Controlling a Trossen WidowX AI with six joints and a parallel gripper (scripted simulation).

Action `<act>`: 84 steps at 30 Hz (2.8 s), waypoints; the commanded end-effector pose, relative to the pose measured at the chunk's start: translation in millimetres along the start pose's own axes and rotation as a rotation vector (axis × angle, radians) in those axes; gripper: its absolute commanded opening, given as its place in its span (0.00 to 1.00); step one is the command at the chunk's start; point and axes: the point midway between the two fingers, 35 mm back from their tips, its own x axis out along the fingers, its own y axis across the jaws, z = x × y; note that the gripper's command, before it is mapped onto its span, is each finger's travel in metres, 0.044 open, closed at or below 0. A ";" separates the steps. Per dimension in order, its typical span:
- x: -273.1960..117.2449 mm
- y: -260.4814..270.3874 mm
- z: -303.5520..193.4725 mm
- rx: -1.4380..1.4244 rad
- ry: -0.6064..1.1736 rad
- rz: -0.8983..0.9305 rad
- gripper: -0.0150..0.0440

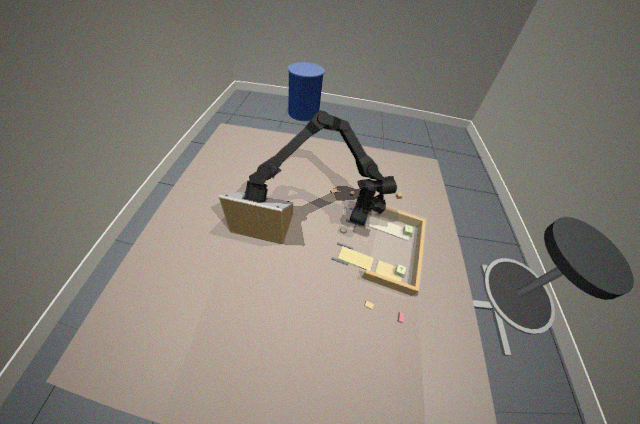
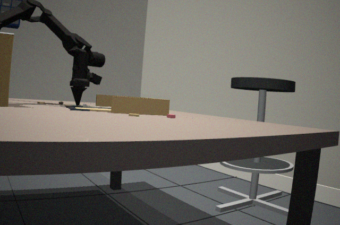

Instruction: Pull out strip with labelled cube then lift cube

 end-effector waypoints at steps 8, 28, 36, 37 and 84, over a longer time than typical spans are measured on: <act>4.8 0.1 2.3 0.004 0.005 -0.007 0.25; 6.1 0.4 -5.2 0.004 0.005 -0.007 0.25; 6.6 0.3 -17.5 0.004 0.006 -0.007 0.25; 6.7 0.2 -19.0 0.004 0.006 -0.007 0.25; 8.0 -1.3 -87.2 0.007 0.008 -0.007 0.25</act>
